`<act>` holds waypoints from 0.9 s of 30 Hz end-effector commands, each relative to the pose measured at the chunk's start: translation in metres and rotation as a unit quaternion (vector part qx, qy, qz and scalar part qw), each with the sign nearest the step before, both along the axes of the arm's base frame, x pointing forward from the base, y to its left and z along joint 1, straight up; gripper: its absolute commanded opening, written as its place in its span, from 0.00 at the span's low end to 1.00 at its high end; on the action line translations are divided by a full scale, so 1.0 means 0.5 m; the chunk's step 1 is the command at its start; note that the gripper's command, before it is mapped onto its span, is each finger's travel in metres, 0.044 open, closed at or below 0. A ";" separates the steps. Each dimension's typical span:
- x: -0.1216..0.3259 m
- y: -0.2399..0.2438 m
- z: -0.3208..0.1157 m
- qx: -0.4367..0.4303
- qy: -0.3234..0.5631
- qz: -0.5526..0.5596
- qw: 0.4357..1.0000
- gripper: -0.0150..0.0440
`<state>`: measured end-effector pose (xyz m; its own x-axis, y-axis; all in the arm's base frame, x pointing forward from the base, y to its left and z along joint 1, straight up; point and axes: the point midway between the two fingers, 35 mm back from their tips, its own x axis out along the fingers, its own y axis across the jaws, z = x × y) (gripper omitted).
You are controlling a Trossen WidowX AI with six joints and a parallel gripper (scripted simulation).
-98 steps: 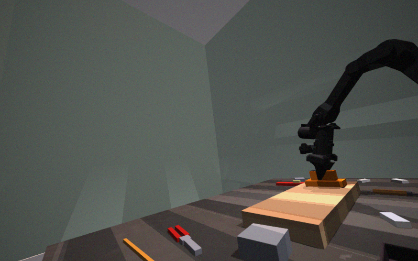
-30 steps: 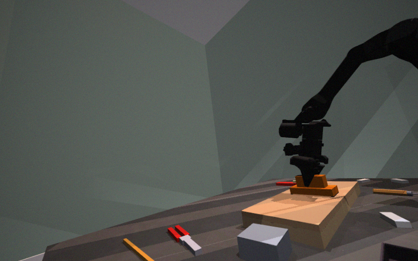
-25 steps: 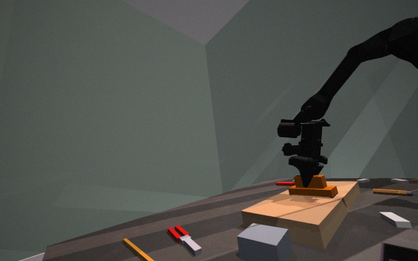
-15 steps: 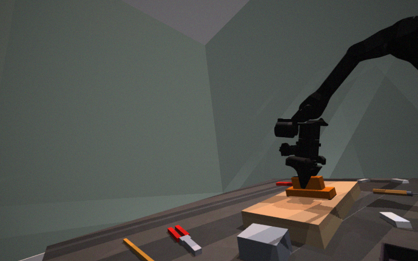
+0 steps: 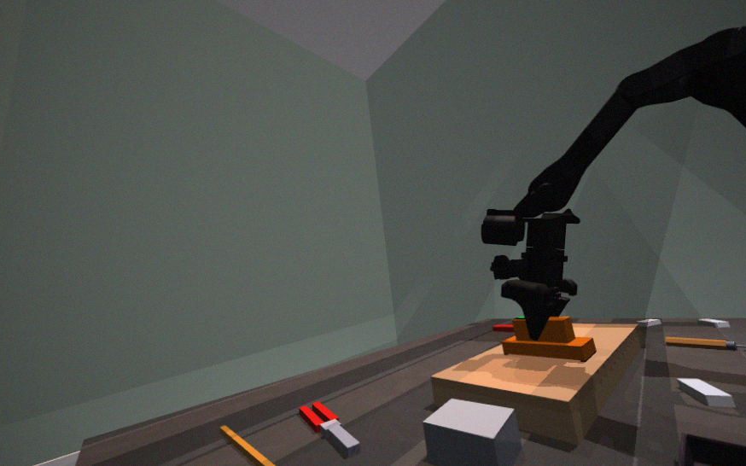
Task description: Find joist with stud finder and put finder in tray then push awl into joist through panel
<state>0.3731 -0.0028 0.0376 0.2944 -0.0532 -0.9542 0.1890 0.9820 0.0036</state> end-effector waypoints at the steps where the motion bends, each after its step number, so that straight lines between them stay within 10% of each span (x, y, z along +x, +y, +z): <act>1: 0.004 0.019 0.000 0.001 0.000 0.001 1.000 0.25; 27: 0.026 0.131 0.001 0.003 0.000 0.001 1.000 0.25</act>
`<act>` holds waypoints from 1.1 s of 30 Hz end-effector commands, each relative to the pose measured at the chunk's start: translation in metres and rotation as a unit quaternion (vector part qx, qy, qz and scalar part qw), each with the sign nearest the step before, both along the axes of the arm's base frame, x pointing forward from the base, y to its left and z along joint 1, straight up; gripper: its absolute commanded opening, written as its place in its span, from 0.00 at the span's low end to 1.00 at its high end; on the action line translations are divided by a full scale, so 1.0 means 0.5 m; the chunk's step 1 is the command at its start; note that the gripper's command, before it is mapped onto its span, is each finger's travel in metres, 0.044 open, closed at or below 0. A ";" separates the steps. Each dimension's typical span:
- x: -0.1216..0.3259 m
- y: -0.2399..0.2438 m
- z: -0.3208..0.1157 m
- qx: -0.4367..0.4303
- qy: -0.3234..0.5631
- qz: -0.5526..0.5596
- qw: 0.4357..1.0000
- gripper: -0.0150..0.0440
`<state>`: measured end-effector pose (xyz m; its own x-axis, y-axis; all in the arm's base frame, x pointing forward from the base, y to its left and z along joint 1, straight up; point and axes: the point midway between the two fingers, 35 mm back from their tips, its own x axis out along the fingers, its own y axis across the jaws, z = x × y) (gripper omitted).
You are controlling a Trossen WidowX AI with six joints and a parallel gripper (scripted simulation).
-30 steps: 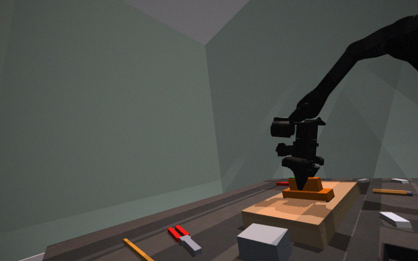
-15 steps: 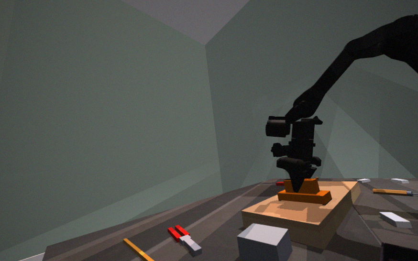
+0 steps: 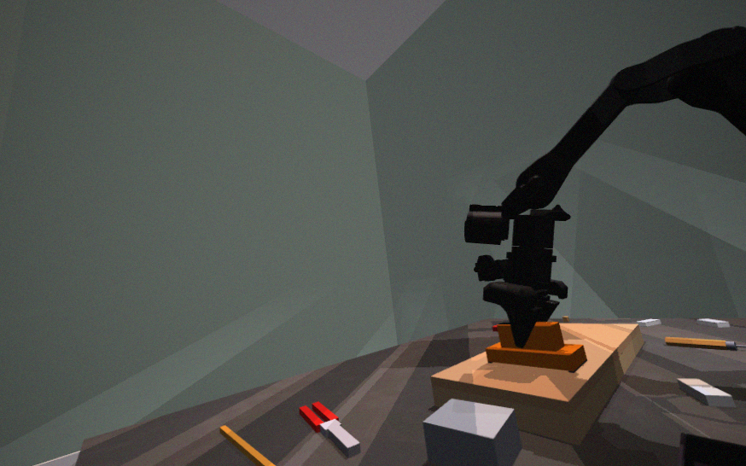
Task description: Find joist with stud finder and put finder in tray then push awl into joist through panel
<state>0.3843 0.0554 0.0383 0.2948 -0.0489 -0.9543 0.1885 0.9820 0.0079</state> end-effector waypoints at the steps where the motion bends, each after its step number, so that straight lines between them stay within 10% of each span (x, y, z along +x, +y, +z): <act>1: 0.004 0.019 0.000 0.001 0.000 0.000 1.000 0.25; 33: 0.027 0.138 0.003 0.003 0.000 0.001 1.000 0.25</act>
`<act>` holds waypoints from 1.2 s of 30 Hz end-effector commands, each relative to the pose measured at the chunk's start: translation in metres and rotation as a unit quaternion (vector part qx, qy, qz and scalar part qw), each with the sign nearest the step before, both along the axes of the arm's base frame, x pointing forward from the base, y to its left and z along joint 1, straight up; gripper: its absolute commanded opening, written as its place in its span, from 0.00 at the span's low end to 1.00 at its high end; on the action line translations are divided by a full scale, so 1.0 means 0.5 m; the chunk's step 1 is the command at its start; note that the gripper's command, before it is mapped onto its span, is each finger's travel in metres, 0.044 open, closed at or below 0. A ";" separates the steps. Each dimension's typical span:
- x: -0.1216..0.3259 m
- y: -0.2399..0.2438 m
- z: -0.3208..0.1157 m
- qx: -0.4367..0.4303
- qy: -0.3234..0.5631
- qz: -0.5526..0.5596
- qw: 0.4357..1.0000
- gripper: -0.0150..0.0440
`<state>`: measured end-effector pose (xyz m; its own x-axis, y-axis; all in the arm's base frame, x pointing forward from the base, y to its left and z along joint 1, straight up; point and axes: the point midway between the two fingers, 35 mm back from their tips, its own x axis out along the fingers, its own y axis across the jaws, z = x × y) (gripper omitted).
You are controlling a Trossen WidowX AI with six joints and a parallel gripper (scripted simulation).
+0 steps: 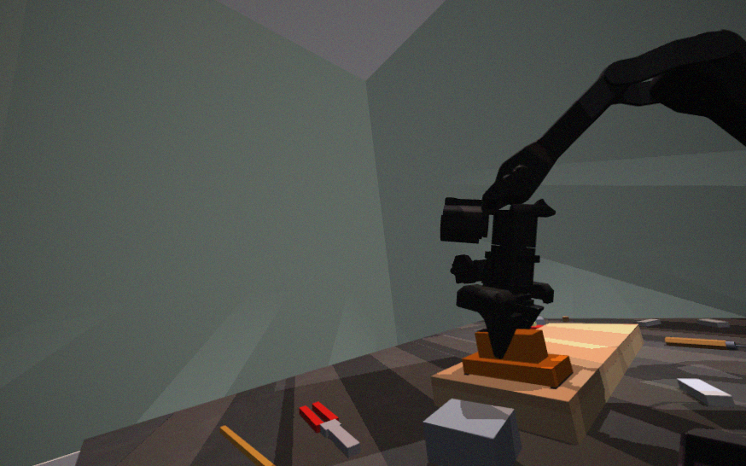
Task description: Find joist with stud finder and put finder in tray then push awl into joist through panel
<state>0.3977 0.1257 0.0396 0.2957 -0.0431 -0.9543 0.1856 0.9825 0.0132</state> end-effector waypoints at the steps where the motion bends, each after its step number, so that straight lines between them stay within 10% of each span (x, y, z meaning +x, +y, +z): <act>1: 0.000 -0.003 0.000 0.000 0.000 -0.001 1.000 0.25; 36: -0.021 -0.110 -0.003 -0.001 0.001 -0.001 1.000 0.25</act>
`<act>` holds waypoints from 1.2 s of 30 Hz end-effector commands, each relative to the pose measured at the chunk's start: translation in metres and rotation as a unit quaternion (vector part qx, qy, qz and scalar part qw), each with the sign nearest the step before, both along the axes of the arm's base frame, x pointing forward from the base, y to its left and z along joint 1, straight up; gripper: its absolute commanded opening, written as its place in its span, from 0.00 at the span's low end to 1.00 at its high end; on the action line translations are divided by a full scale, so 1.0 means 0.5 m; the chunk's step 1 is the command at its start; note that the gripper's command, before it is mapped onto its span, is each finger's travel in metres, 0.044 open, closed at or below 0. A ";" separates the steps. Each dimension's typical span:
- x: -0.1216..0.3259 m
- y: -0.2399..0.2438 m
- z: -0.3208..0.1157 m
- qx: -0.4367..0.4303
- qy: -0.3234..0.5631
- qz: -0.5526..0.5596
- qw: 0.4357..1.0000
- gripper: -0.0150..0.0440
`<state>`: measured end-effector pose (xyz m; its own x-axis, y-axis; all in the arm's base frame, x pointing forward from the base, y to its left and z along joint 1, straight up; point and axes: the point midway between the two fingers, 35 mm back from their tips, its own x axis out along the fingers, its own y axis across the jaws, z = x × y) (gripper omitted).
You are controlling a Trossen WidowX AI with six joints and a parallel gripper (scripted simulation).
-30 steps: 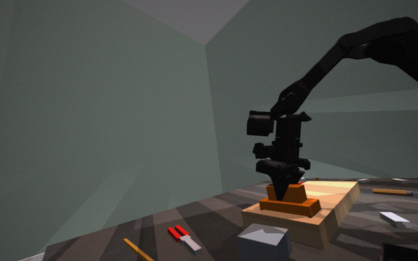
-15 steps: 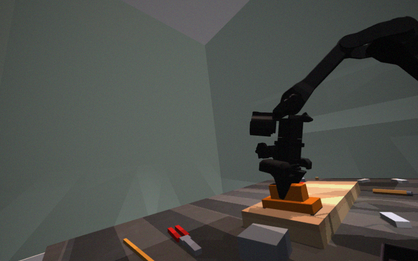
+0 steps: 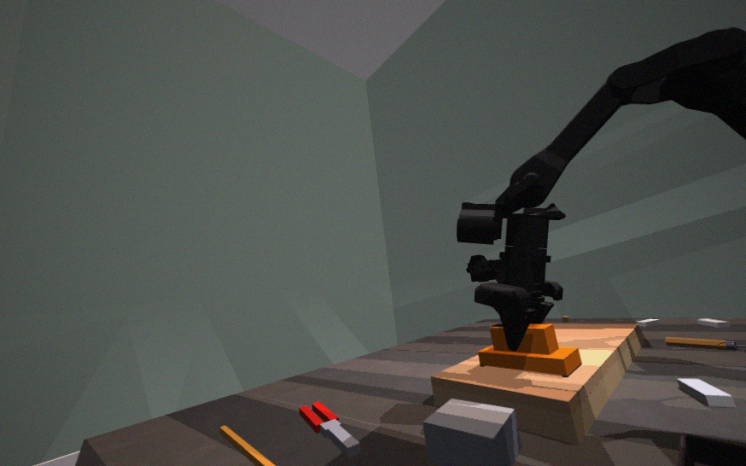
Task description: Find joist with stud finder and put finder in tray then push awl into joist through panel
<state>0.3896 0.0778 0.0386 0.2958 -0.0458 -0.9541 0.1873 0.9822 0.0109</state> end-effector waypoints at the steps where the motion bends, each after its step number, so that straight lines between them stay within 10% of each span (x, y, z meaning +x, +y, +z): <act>1: -0.005 -0.019 -0.001 0.000 0.001 0.000 1.000 0.25; 36: -0.034 -0.171 -0.002 -0.003 0.001 0.000 1.000 0.25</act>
